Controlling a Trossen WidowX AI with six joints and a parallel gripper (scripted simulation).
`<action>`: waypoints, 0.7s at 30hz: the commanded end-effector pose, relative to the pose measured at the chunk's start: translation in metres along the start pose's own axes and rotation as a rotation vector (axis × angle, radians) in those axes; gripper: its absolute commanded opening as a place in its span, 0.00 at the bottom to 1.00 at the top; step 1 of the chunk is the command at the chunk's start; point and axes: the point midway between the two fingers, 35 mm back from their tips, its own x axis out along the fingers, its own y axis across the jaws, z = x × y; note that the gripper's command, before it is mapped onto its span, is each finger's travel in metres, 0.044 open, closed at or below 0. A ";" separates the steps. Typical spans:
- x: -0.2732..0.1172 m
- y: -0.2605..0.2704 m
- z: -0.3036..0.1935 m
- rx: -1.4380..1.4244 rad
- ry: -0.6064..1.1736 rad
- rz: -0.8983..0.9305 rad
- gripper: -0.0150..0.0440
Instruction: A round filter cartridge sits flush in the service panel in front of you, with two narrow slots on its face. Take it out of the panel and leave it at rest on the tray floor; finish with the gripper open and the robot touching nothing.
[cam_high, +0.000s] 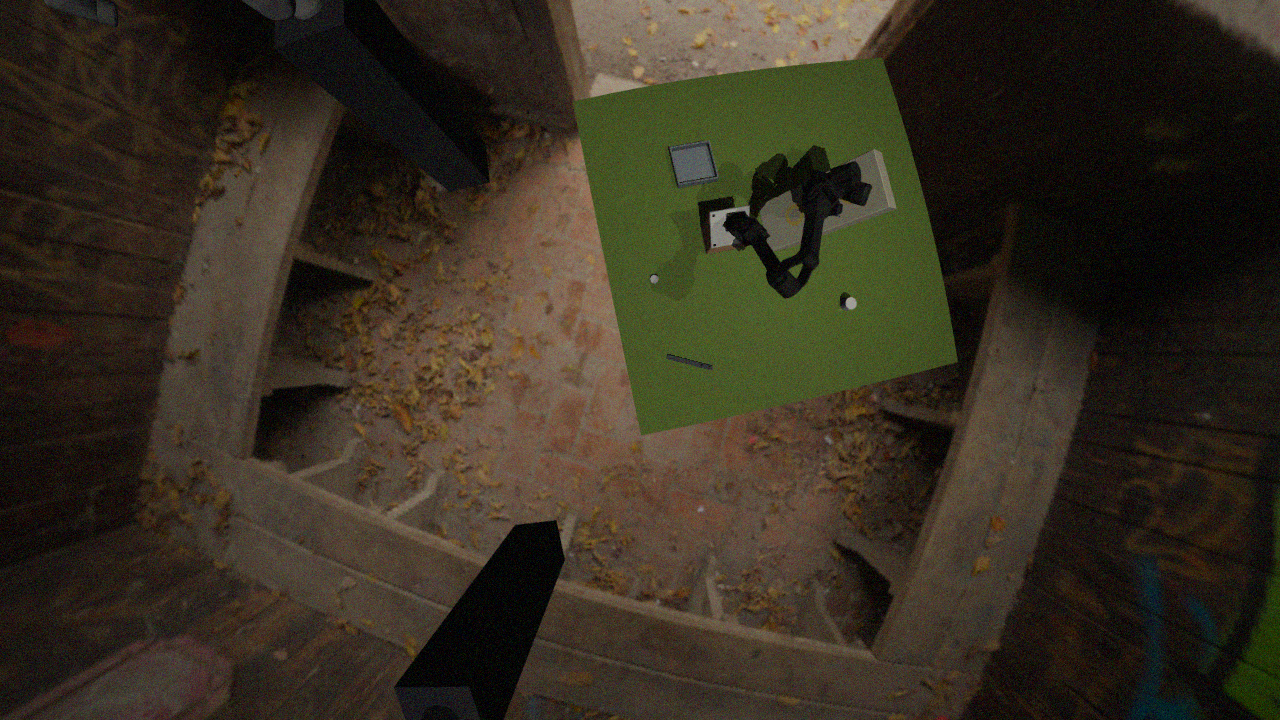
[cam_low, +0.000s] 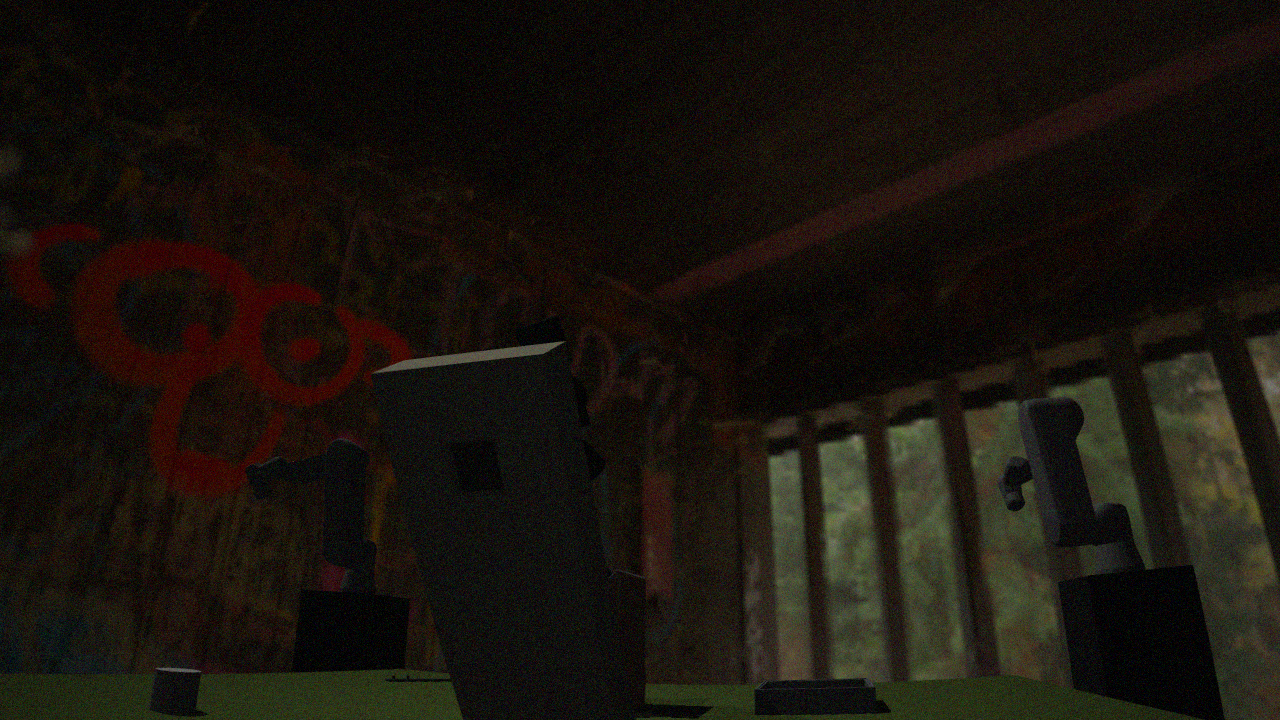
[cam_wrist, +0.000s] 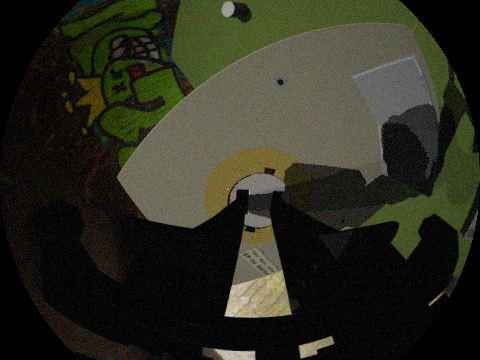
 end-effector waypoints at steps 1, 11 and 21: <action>0.005 -0.001 0.000 -0.002 -0.001 -0.007 0.41; 0.006 -0.001 0.000 -0.002 -0.001 -0.007 0.41; 0.009 -0.001 0.001 -0.002 -0.001 -0.007 0.41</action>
